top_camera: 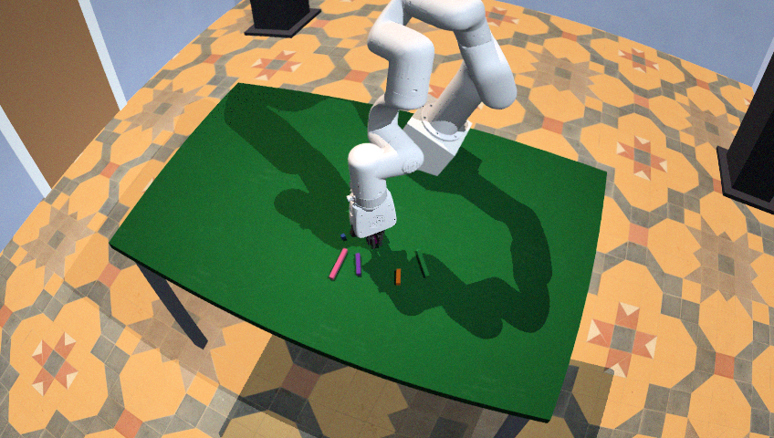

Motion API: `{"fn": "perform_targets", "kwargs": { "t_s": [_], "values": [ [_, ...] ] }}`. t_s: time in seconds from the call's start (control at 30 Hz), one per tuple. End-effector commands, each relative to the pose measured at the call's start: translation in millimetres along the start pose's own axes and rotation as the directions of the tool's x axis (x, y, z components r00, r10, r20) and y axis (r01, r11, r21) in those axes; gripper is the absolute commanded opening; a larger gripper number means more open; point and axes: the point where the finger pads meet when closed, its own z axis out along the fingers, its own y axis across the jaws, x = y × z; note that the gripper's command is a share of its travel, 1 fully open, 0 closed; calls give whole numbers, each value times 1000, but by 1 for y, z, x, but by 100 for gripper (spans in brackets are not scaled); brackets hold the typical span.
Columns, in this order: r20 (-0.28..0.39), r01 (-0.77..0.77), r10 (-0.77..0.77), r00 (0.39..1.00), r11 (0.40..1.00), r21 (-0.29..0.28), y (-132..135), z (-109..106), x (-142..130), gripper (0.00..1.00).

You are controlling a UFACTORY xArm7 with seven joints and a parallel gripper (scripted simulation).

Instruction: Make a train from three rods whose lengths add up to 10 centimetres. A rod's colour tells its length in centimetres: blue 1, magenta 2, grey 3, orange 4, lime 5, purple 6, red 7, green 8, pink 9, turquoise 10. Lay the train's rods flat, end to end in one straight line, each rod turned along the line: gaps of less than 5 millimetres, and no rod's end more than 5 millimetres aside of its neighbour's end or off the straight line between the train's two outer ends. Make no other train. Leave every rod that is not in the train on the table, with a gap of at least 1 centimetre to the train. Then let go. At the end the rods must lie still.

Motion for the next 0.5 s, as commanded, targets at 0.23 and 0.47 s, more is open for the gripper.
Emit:
{"fn": "perform_targets", "kwargs": {
  "t_s": [0.23,0.47],
  "values": [
    [0,0,0,1000,1000,3,-1,5,0,4],
    [0,0,0,1000,1000,3,-1,11,0,4]
  ]
}}
